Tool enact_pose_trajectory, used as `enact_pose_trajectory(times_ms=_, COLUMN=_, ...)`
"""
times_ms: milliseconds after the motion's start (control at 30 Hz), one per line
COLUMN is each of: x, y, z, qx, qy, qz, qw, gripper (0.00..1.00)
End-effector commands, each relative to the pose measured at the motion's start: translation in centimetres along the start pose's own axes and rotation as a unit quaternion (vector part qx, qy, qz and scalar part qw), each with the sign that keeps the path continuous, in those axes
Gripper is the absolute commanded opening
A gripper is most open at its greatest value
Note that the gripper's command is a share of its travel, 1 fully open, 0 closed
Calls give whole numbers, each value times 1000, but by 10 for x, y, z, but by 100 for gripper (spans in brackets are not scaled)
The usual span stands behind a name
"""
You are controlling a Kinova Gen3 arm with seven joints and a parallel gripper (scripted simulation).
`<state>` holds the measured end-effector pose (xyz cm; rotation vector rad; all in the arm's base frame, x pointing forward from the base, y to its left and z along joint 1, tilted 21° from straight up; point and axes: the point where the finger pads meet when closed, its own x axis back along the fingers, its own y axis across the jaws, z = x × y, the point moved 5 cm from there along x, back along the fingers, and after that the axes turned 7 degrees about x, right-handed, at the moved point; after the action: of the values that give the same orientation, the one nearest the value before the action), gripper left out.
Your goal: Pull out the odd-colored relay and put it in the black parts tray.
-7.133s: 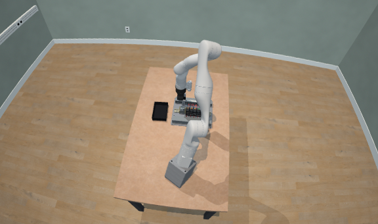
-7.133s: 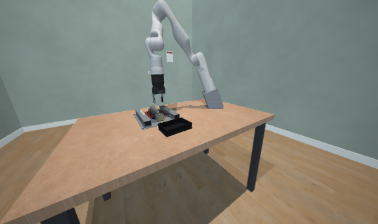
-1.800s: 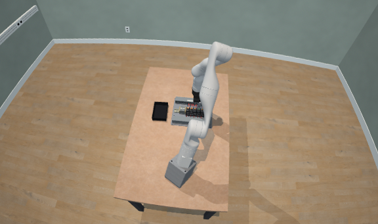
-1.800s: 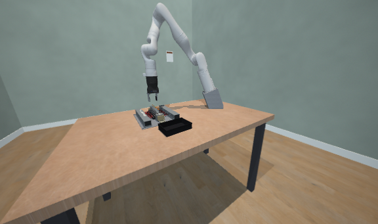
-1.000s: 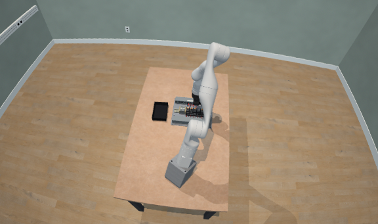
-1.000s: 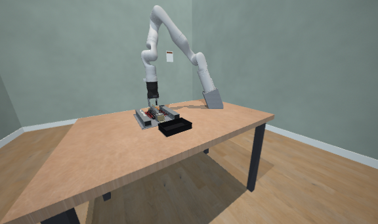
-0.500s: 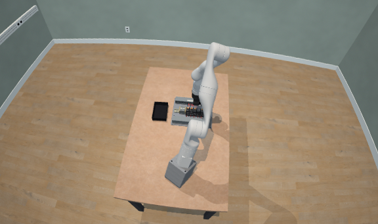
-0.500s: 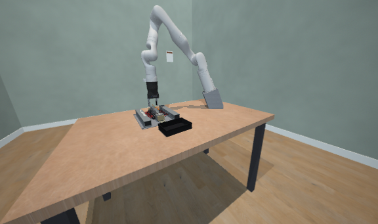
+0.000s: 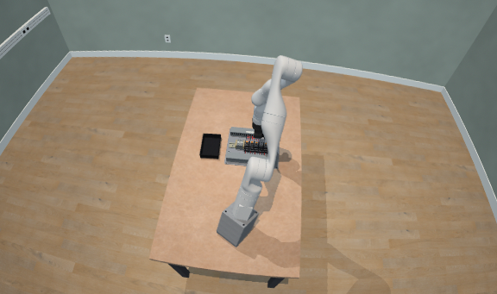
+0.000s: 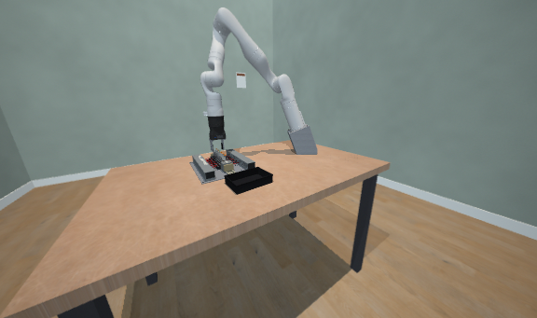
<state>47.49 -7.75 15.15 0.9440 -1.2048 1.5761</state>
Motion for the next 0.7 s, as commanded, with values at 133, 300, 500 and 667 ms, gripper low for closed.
enact_pose_trajectory(times_ms=133, x=-2, y=2, z=0, qx=1, qy=0, qz=0, qw=1000, gripper=98)
enact_pose_trajectory(times_ms=300, x=-4, y=3, z=0, qx=1, qy=0, qz=0, qw=1000, gripper=98)
enact_pose_trajectory(times_ms=500, x=-4, y=3, z=0, qx=1, qy=0, qz=0, qw=1000, gripper=98)
enact_pose_trajectory(times_ms=667, x=-4, y=3, z=0, qx=1, qy=0, qz=0, qw=1000, gripper=98)
